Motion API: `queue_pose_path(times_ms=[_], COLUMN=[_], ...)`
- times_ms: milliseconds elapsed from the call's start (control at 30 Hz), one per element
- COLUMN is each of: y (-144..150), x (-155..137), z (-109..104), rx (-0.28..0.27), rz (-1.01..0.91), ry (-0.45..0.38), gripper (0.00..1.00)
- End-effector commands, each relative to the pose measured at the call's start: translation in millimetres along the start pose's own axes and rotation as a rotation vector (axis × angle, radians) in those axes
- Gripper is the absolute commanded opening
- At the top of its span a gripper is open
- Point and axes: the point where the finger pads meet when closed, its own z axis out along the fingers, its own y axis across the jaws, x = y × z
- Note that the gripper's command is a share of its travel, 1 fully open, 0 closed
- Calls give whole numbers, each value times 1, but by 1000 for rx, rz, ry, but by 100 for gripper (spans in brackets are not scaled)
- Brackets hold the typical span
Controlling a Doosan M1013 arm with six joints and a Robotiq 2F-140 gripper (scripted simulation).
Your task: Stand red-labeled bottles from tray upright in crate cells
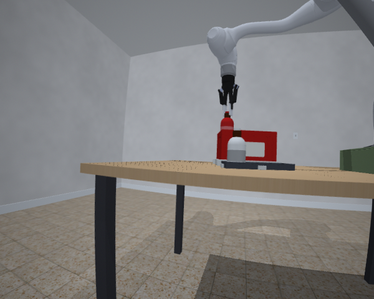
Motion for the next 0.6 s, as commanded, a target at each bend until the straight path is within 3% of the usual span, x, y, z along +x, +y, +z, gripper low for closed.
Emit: queue_pose_path(times_ms=[0,567], y=[0,0], x=[0,0], z=[2,19], rx=[0,0], rz=[0,0], ry=[0,0], gripper=[0,0])
